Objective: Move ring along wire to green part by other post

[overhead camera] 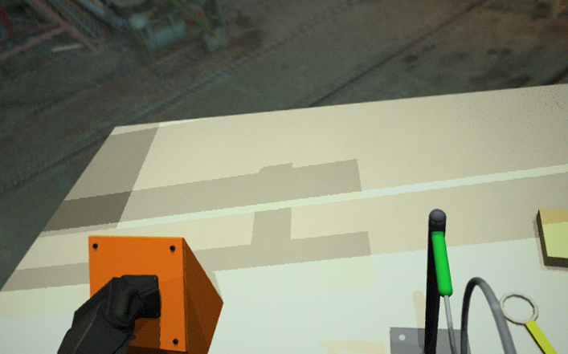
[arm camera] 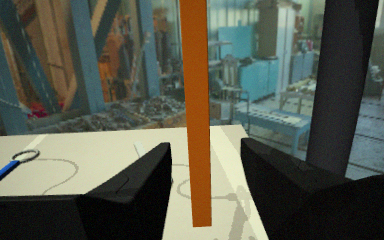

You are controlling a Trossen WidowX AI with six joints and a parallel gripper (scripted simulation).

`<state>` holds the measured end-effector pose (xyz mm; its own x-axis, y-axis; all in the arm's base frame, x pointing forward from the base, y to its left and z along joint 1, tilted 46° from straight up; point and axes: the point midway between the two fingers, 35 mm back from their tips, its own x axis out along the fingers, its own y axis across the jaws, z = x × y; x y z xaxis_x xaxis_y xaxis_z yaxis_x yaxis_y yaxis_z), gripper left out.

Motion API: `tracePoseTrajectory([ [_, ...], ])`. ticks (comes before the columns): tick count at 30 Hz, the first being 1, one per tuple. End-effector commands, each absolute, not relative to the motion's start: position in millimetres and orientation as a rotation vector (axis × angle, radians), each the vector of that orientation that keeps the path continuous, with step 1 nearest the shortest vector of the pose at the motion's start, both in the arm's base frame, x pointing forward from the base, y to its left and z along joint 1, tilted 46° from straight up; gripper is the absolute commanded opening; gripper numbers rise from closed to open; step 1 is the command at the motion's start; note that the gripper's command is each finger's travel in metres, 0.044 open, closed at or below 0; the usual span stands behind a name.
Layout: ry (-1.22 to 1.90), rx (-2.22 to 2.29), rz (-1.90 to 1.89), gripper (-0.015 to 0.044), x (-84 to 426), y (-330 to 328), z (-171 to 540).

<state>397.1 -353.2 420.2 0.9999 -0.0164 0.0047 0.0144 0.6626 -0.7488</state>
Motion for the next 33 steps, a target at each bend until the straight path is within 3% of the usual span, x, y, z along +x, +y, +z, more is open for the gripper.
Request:
tracePoseTrajectory([
  [1,0.006,-0.838,-0.02,0.016,404,-355,418],
  [32,0.005,-0.837,-0.021,0.016,423,-354,418],
  [33,0.002,-0.843,-0.017,0.0134,422,-353,418],
])
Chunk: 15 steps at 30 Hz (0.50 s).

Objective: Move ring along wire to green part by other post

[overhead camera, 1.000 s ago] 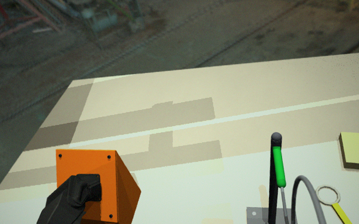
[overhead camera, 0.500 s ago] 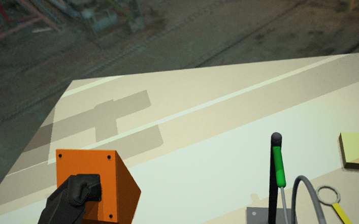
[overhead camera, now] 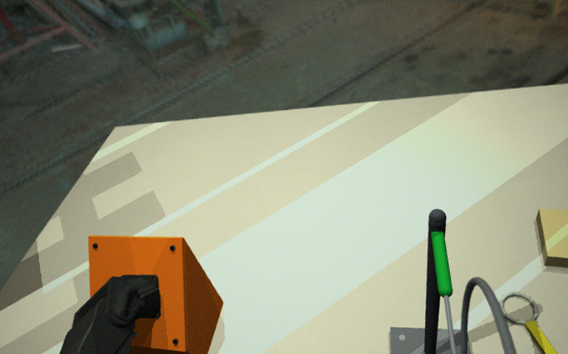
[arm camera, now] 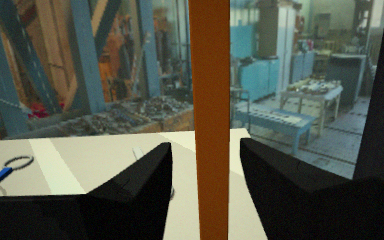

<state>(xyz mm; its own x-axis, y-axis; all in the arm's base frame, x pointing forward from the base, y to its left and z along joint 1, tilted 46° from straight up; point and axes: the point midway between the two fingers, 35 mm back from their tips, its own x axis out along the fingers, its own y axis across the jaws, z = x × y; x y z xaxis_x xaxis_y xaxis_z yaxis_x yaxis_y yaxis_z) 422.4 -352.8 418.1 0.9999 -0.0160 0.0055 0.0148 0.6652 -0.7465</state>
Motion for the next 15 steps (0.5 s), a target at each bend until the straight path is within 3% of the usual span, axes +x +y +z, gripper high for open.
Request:
tracePoseTrajectory([
  [1,0.002,-0.843,-0.017,0.0108,422.4,-352.8,418.1],
  [11,0.002,-0.843,-0.017,-0.015,422.4,-352.8,418.1],
  [15,0.002,-0.843,-0.017,-0.015,422.4,-352.8,418.1],
])
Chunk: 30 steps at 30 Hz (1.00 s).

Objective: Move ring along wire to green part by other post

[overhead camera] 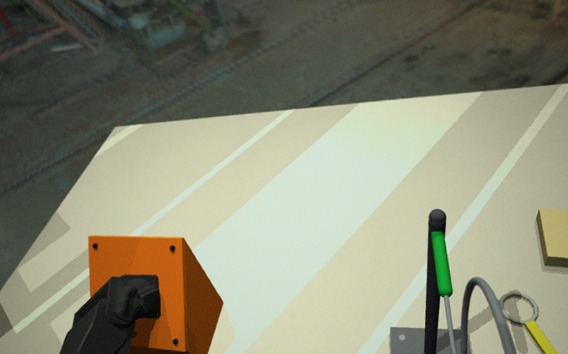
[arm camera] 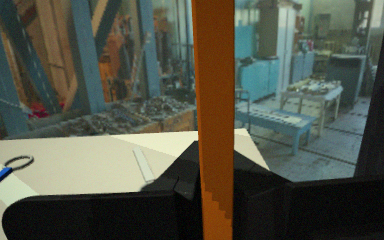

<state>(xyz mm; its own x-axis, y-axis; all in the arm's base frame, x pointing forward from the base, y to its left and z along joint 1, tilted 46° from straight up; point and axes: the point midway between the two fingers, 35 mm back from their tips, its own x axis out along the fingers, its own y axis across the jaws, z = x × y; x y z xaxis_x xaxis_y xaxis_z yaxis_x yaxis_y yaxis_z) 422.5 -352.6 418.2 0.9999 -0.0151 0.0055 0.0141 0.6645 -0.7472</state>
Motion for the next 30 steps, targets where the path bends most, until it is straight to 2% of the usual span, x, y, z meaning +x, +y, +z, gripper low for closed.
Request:
tracePoseTrajectory([
  [1,0.002,-0.843,-0.017,-0.015,422,-353,418],
  [30,-0.004,-0.837,-0.025,-0.015,423,-340,426],
])
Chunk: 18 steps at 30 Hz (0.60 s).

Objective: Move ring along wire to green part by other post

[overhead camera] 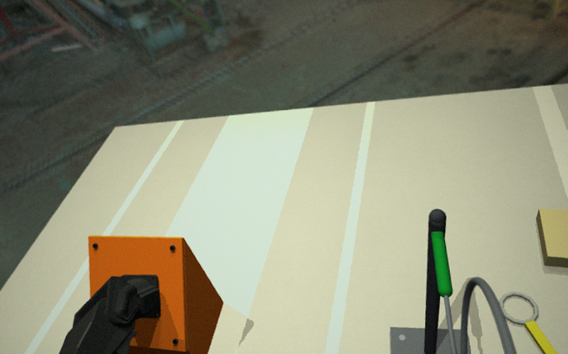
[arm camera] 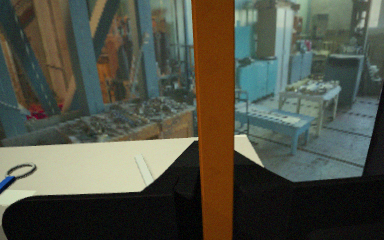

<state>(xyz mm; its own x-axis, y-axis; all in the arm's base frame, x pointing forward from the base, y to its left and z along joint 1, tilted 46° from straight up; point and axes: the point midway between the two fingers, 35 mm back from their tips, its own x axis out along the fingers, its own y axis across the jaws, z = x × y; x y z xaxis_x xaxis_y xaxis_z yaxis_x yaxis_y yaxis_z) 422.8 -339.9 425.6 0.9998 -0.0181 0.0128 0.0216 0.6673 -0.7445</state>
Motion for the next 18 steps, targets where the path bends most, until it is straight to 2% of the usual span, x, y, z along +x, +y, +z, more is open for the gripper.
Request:
tracePoseTrajectory([
  [1,-0.004,-0.837,-0.025,-0.015,423,-340,426],
  [11,0.0,-0.836,-0.027,-0.015,422,-340,426],
  [18,0.11,-0.834,-0.077,-0.015,409,-335,421],
])
